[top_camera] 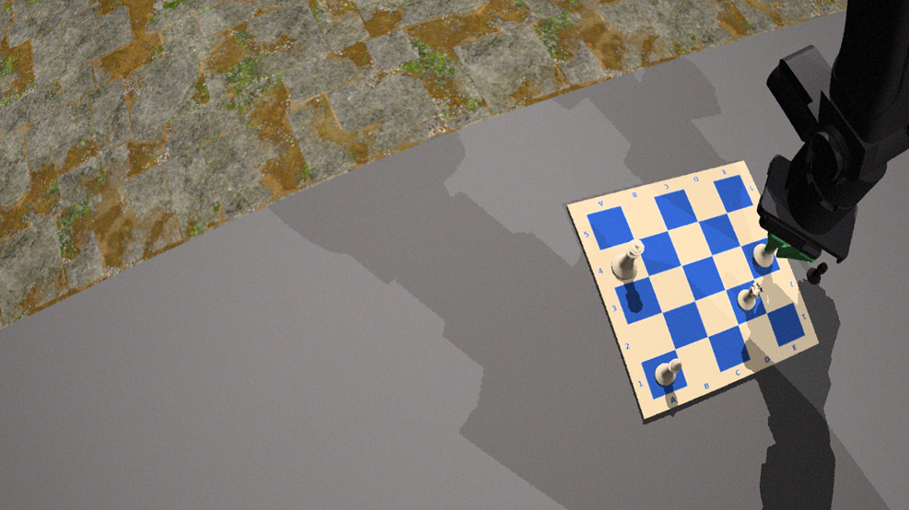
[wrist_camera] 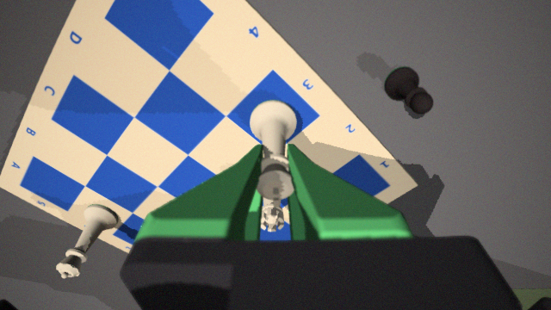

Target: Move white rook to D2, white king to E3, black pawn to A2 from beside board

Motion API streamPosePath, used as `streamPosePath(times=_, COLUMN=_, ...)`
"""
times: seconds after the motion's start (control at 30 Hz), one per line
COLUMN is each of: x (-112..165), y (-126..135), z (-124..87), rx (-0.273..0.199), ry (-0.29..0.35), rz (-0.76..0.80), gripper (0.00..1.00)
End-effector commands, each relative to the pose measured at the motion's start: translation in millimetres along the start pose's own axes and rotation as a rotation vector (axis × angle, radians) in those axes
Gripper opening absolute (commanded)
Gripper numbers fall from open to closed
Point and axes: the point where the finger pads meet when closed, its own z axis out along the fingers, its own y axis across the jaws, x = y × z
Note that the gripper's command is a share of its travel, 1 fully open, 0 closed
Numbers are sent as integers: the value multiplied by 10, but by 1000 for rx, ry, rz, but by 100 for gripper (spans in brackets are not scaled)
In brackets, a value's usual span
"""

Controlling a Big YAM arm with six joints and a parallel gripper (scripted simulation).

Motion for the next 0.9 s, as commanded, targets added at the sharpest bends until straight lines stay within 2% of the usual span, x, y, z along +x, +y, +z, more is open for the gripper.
streamPosePath(times=0.0, x=0, y=89, z=-16, rx=-6, ry=-4, rz=4, gripper=0)
streamPosePath(times=0.87, x=8, y=93, z=-19, rx=-5, ry=-3, rz=3, gripper=0)
